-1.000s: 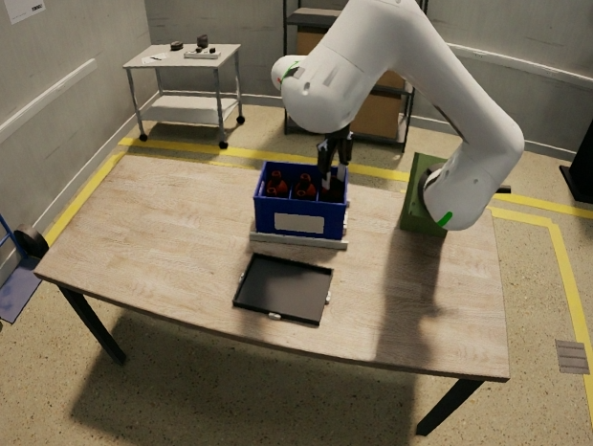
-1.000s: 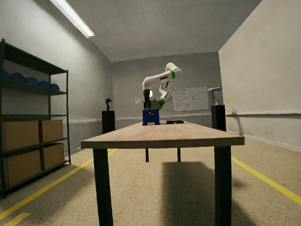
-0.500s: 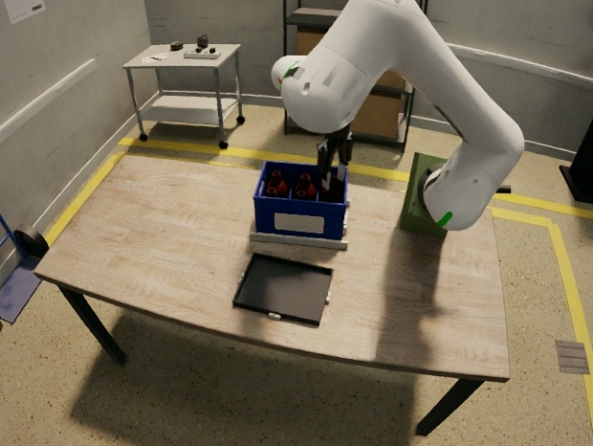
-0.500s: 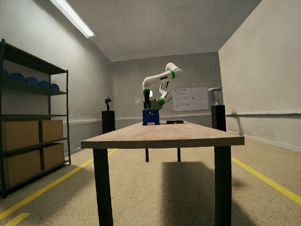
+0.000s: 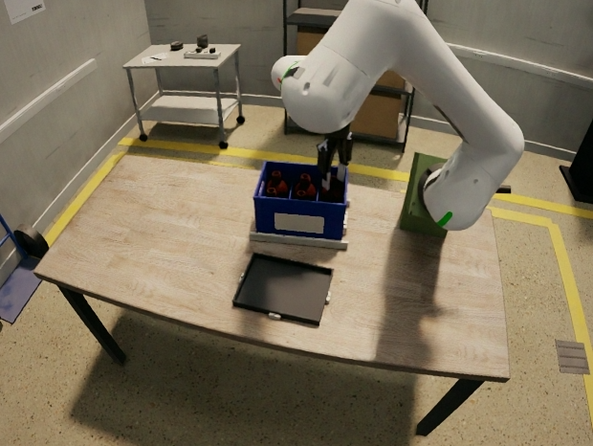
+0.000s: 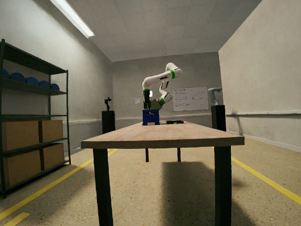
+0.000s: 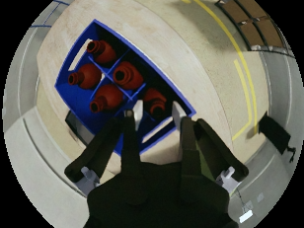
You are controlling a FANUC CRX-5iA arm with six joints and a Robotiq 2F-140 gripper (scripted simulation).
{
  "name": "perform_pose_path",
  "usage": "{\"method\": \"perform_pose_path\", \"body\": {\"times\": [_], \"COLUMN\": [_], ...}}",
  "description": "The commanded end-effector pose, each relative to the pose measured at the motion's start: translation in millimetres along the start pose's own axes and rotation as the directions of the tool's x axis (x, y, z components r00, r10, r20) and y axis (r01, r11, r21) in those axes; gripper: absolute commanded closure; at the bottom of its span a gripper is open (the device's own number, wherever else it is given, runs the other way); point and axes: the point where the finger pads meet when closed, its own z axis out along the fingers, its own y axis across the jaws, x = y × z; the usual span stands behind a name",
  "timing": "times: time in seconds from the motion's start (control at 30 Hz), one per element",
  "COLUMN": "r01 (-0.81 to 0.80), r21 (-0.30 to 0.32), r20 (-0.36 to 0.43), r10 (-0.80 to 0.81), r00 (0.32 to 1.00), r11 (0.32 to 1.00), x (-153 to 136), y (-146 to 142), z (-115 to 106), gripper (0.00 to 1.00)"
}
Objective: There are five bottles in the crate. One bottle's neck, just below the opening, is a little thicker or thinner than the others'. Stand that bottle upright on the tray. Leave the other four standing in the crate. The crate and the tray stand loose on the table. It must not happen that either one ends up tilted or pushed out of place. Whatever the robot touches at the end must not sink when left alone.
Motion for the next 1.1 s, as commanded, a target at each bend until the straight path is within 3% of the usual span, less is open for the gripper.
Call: {"method": "perform_pose_path", "body": {"times": [0.0, 0.23, 0.27, 1.07], "r01": [0.000, 0.000, 0.000, 0.000], "r21": [0.000, 0.000, 0.000, 0.000], "r20": [-0.001, -0.001, -0.001, -0.001], "r10": [0.000, 0.000, 0.000, 0.000], "r00": [1.000, 1.000, 1.000, 1.000], "r11": [1.000, 1.000, 1.000, 1.000], "x": [0.4, 0.4, 0.4, 0.4], "y": [0.2, 0.2, 0.2, 0.2], "z": [-0.7, -0.7, -0.7, -0.7], "gripper": [0.56, 0.56, 0.90, 0.90]}}
